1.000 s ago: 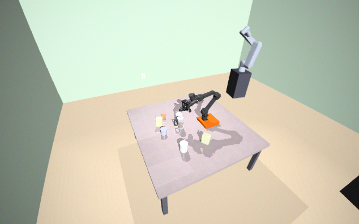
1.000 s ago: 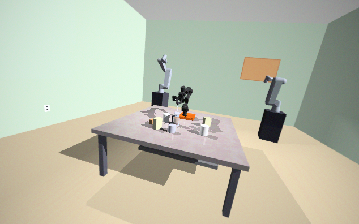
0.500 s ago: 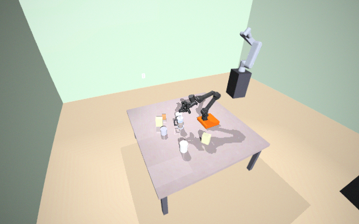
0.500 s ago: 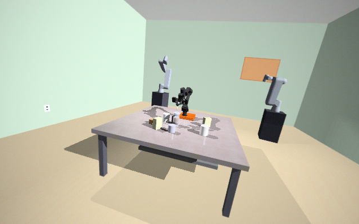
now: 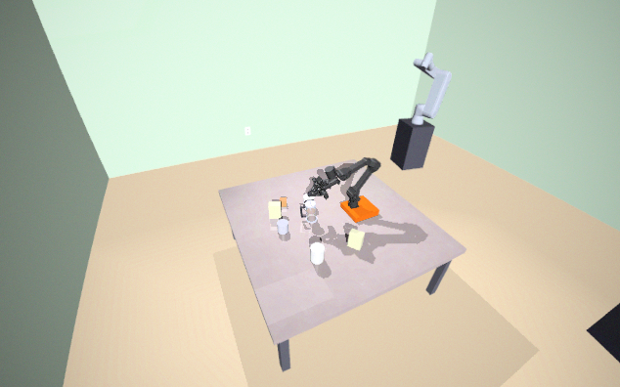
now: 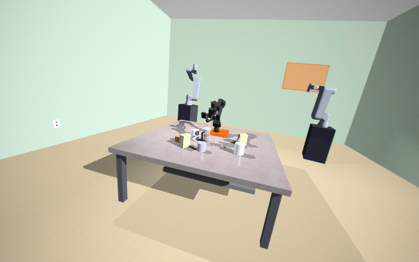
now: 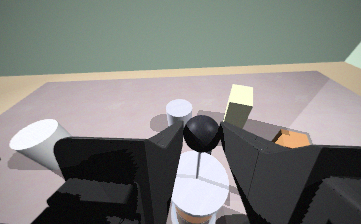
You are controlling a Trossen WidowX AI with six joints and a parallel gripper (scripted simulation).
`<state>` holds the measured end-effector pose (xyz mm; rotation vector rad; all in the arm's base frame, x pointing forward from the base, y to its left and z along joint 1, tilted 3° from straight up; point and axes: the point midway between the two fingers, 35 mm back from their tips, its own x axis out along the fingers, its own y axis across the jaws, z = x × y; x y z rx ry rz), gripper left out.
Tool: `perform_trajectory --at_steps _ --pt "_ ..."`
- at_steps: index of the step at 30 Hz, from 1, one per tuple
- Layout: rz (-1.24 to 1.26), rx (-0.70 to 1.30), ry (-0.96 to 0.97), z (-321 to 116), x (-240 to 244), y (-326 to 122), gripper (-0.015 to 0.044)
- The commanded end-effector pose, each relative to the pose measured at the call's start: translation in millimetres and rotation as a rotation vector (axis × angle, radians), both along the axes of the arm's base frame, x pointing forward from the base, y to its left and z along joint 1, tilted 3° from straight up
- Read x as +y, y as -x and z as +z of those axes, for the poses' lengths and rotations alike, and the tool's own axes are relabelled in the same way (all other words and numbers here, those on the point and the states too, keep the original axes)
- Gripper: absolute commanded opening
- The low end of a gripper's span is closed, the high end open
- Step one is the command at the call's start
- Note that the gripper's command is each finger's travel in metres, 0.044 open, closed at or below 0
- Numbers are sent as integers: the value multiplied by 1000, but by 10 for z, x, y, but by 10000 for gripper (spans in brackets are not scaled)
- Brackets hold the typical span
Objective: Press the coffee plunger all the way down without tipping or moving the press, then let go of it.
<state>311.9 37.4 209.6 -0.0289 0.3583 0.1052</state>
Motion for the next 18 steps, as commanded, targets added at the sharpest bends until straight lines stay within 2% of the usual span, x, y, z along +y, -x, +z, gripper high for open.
perform_trajectory --at_steps 1,18 --pt "4 105 17 -401 -4 24 120" --pt "3 104 17 -443 0 -95 120"
